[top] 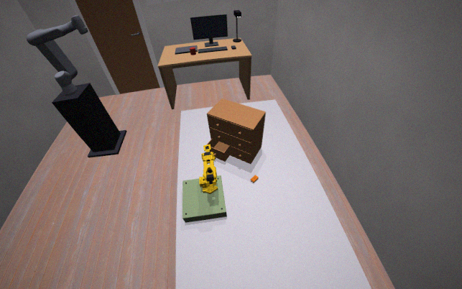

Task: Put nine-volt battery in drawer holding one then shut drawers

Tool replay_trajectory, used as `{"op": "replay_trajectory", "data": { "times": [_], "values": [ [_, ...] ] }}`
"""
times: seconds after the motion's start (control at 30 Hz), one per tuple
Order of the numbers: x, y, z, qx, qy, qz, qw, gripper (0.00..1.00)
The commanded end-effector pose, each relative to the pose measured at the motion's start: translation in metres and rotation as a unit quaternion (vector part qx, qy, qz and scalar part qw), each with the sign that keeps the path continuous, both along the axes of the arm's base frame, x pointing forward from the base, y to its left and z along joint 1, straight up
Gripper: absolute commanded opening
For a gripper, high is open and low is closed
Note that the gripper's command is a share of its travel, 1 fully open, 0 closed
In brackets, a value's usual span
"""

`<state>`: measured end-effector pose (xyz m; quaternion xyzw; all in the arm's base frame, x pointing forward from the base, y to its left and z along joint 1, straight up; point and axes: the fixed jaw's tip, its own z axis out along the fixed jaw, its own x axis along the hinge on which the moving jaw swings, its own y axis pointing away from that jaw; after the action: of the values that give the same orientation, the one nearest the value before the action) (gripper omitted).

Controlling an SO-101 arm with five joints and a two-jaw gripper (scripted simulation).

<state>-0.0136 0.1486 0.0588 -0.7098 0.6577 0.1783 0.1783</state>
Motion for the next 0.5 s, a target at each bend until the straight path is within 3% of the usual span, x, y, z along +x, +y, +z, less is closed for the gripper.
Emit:
{"op": "replay_trajectory", "data": {
  "times": [0.0,0.4,0.47],
  "values": [
    [0.001,0.001,0.003,0.007,-0.001,0.0,1.0,0.21],
    [0.013,0.062,0.054,0.137,0.004,-0.041,0.99,0.21],
    [0.013,0.062,0.054,0.137,0.004,-0.041,0.99,0.21]
  ]
}}
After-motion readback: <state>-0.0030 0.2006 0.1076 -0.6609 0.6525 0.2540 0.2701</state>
